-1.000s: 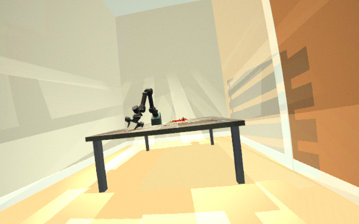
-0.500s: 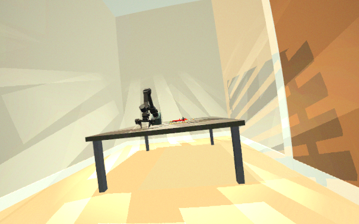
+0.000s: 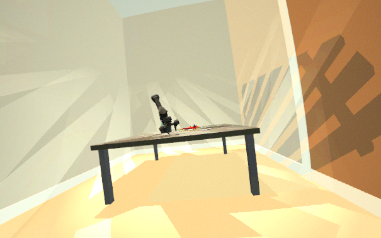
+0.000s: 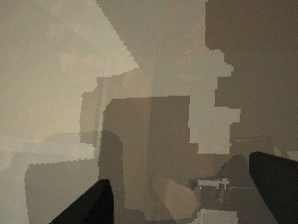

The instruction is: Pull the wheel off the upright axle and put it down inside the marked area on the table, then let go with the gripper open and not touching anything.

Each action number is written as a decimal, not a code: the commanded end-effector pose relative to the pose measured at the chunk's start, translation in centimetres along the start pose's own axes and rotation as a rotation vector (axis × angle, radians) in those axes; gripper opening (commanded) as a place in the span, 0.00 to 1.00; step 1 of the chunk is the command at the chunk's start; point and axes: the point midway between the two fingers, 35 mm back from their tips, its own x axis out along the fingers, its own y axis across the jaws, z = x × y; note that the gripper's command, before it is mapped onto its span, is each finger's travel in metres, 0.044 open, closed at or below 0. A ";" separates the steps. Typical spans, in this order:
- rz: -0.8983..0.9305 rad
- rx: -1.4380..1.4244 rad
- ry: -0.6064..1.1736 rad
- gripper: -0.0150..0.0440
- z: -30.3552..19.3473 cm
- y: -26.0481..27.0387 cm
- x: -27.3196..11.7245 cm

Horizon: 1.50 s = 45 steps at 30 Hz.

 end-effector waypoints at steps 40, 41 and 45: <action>-0.342 0.199 0.649 0.76 -27.5 29.0 -14.3; -0.355 0.194 0.630 0.76 -28.0 29.2 -15.1; -0.387 0.174 0.542 0.76 -29.5 30.0 -18.2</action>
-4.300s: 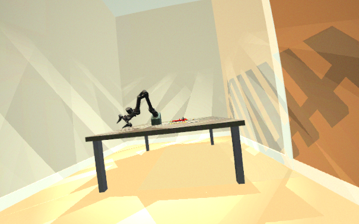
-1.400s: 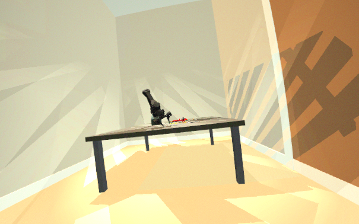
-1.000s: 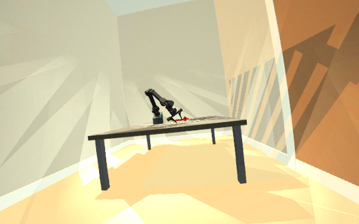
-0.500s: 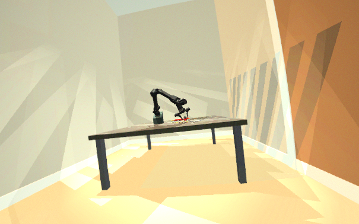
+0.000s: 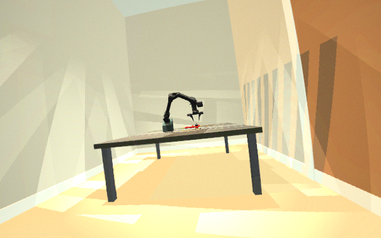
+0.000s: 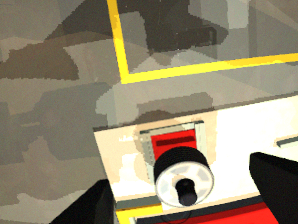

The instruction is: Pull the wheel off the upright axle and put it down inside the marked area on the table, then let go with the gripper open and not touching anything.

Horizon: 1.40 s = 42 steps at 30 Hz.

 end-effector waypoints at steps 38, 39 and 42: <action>-0.032 0.006 -0.123 0.76 -4.0 -0.7 5.8; -0.032 0.006 -0.123 0.76 -4.0 -0.7 5.8; -0.029 0.010 -0.117 0.63 -4.1 -0.5 5.4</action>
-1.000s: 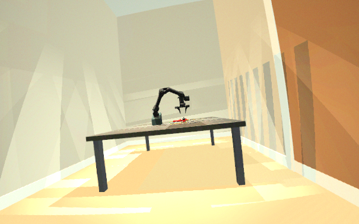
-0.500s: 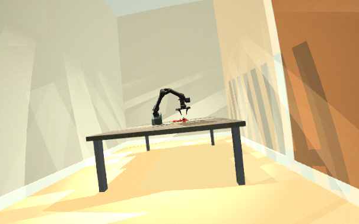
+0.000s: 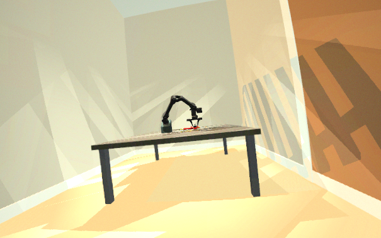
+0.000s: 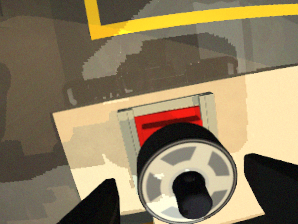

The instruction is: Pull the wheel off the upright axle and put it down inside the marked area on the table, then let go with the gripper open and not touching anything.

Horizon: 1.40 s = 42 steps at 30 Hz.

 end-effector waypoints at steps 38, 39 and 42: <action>0.000 -0.001 0.000 0.25 0.0 0.0 -0.9; 0.000 -0.001 0.000 0.25 0.0 0.0 -0.9; -0.001 -0.001 0.000 0.25 0.0 0.1 -1.0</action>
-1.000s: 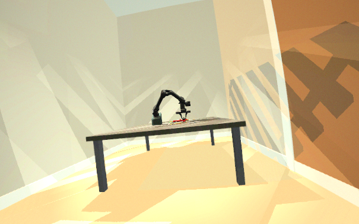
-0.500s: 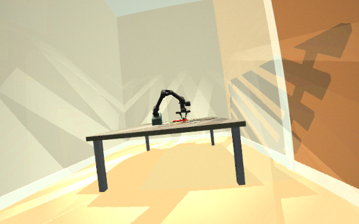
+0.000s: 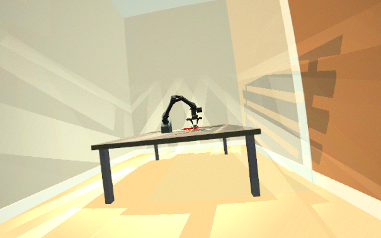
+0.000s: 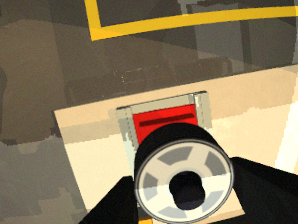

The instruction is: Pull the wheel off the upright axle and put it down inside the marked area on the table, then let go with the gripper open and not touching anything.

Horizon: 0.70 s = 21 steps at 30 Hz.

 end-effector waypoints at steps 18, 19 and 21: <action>0.004 0.000 0.001 0.25 -0.1 0.1 -0.9; 0.004 0.000 0.001 0.25 -0.1 0.1 -1.0; 0.004 0.000 0.001 0.25 -0.1 0.1 -1.0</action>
